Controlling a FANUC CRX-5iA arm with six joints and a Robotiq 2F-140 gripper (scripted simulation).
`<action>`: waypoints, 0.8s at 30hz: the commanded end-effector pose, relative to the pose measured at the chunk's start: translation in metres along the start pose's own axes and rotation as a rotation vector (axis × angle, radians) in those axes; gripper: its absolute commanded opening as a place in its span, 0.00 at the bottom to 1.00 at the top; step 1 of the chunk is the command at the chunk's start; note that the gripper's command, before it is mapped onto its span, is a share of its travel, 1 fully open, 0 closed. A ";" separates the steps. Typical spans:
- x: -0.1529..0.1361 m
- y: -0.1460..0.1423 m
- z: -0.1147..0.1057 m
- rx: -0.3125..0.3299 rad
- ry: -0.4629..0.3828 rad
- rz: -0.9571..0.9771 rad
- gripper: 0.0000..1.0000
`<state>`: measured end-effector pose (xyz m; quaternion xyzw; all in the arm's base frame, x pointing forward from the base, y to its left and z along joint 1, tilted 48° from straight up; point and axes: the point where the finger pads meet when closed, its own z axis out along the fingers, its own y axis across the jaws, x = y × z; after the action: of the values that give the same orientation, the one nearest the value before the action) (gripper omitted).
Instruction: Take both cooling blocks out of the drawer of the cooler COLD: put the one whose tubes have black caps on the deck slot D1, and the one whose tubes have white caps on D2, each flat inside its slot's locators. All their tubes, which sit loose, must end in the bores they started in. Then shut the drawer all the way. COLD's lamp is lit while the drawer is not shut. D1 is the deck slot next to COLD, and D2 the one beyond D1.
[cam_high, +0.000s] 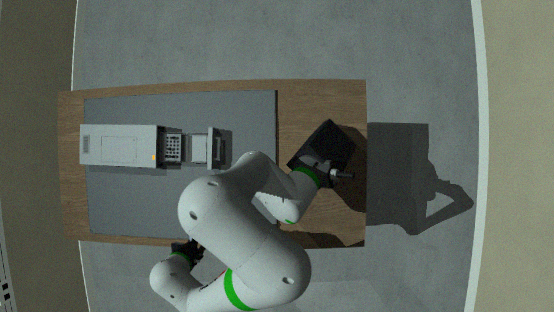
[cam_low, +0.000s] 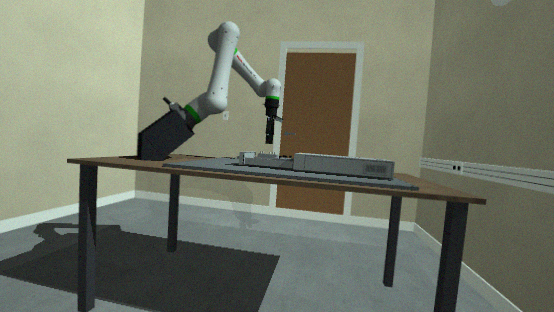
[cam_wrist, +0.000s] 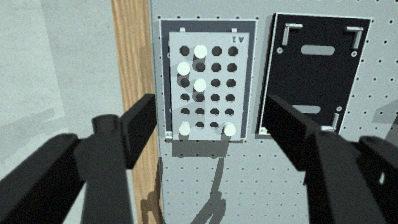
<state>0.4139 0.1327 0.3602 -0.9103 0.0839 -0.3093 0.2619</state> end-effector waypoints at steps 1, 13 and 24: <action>0.001 0.000 -0.004 0.001 0.001 0.000 0.66; 0.001 0.000 -0.017 0.001 0.001 0.000 0.66; 0.001 0.000 -0.029 0.001 0.001 0.000 0.66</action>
<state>0.3977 0.1213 0.3781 -0.9104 0.0839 -0.3093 0.2618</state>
